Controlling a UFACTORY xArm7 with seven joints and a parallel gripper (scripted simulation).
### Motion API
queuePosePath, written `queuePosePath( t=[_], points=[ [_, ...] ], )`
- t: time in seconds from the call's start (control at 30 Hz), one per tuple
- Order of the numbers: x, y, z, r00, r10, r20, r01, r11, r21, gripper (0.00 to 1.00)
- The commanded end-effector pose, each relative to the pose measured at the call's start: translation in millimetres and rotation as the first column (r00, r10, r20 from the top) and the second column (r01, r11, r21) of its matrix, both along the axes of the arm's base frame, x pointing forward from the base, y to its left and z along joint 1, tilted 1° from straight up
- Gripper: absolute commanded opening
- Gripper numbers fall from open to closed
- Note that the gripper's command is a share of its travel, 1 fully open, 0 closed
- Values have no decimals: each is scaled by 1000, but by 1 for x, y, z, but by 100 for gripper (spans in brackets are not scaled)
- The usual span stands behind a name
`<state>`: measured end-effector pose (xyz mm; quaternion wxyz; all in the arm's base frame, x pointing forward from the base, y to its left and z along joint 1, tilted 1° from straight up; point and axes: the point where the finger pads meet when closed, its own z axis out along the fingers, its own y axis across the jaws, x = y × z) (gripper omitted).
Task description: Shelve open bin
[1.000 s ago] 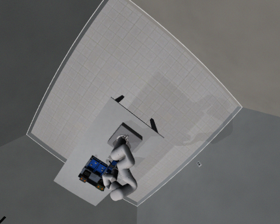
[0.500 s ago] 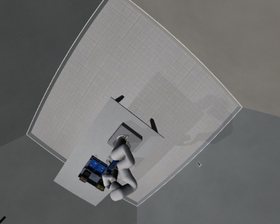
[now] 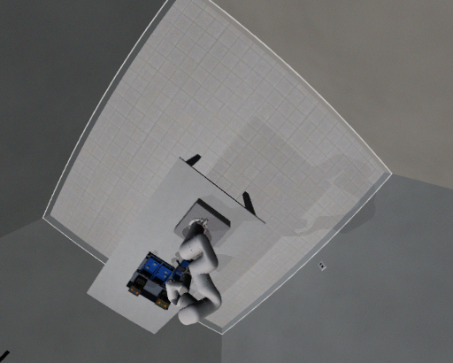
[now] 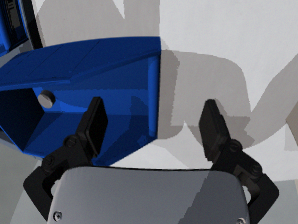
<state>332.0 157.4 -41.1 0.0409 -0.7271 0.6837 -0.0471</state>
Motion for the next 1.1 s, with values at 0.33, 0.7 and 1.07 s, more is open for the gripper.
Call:
queuePosePath(
  t=[0.33, 0.7, 1.07],
  points=[
    [2, 0, -9, 1000, 0, 2, 0, 1000, 2, 100],
    [2, 0, -9, 1000, 0, 2, 0, 1000, 2, 100],
    [3, 0, -13, 1000, 0, 2, 0, 1000, 2, 100]
  ],
)
